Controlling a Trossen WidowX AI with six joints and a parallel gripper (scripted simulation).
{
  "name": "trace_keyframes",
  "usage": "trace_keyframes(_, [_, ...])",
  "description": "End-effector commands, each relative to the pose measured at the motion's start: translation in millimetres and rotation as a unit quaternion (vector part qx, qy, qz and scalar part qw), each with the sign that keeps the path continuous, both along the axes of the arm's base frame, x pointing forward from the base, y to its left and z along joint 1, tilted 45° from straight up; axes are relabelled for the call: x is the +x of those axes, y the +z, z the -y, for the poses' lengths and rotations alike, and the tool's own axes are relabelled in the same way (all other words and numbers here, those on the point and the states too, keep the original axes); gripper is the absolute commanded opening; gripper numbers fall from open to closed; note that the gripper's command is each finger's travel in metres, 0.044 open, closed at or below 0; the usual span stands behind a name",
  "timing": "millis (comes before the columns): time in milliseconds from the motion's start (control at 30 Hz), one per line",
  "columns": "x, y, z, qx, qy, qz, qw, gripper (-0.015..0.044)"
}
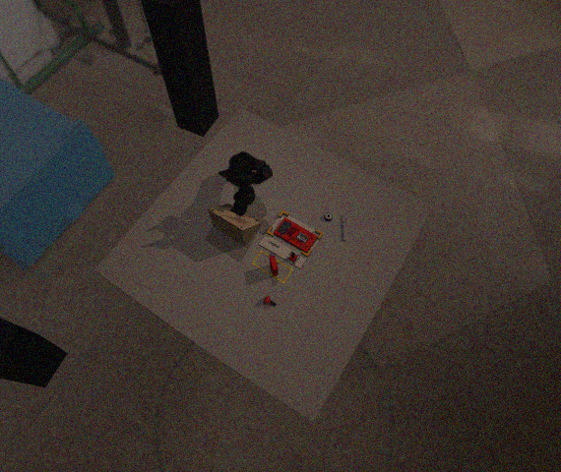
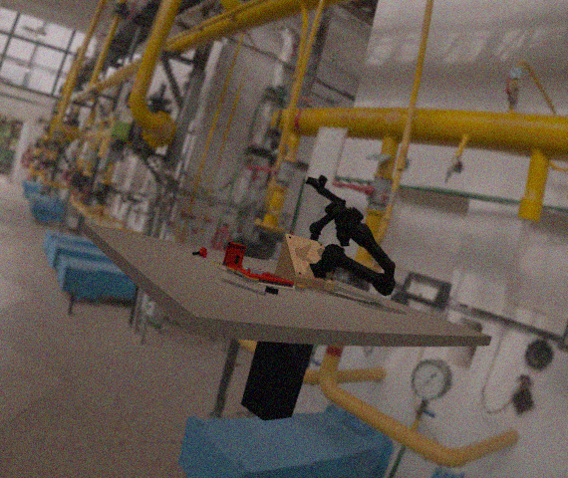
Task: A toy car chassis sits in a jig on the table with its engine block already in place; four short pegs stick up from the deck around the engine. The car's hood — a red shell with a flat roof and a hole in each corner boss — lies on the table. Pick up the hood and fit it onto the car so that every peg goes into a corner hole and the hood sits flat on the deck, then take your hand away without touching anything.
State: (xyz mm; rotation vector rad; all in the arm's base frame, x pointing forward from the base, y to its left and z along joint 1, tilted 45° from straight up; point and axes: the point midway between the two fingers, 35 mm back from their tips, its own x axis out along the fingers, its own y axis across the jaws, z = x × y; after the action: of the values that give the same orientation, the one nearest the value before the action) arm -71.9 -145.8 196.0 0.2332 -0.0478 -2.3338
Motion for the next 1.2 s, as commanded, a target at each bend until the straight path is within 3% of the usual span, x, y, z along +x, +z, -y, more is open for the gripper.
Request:
trace_keyframes(0, [0.9,0.2,0.8,0.005,0.002,-0.001,1.000,0.0414])
trace_keyframes(300, [52.0,-1.1,38.8,0.232,0.115,-0.037,0.965,0.0178])
trace_keyframes(367, [61.1,-10.2,42.3,0.232,0.127,0.004,0.964,0.0125])
trace_keyframes(533, [93.0,-20.0,58.6,0.344,0.182,-0.004,0.921,0.0000])
trace_keyframes(833, [162.0,-56.3,84.6,0.526,0.284,0.004,0.801,0.0000])
trace_keyframes(1167, [235.6,-116.8,97.4,0.685,0.382,0.046,0.619,0.0000])
